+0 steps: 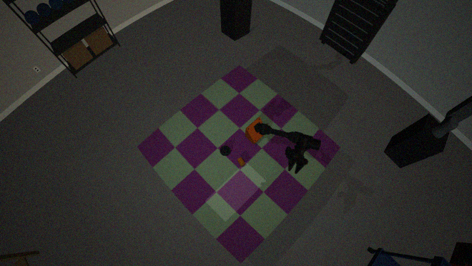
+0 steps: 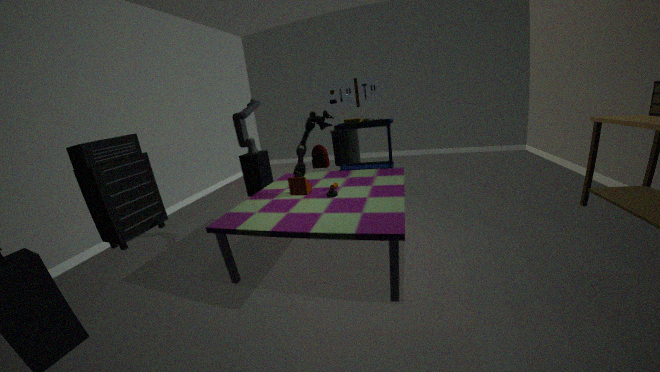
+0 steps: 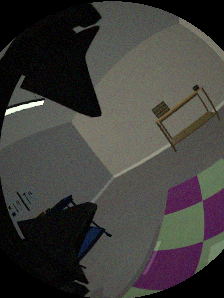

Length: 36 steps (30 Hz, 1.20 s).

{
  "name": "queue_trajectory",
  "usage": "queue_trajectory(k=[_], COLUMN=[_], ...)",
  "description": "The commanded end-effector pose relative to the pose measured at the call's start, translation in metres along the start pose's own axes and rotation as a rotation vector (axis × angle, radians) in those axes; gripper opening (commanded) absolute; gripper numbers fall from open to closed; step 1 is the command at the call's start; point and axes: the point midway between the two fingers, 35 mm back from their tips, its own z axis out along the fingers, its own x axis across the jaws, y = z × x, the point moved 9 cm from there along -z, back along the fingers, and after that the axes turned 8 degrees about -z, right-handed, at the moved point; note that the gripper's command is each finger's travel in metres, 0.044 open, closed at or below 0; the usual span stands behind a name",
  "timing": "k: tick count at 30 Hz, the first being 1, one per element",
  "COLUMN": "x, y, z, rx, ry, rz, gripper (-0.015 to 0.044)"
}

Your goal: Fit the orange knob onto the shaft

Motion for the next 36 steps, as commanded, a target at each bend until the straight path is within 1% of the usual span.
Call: queue_trajectory(k=[1, 2, 3, 8, 11, 19, 24, 30, 36], x=[0.001, 0.004, 0.008, 0.037, 0.047, 0.057, 0.057, 0.051, 0.040], y=[0.001, 0.005, 0.010, 0.059, 0.085, 0.140, 0.172, 0.215, 0.256], z=[0.001, 0.002, 0.005, 0.030, 0.043, 0.065, 0.079, 0.095, 0.107], rx=[0.000, -0.001, -0.003, -0.038, -0.071, -0.161, -0.228, -0.316, -0.383], ry=[0.000, 0.001, 0.002, 0.018, 0.035, 0.110, 0.167, 0.310, 0.550], rz=[0.018, 0.070, 0.158, 0.837, 1.165, 1.820, 2.133, 2.583, 3.039], gripper=[0.0426, 0.0440, 0.0440, 0.0440, 0.0440, 0.0440, 0.0440, 0.0440, 0.0440])
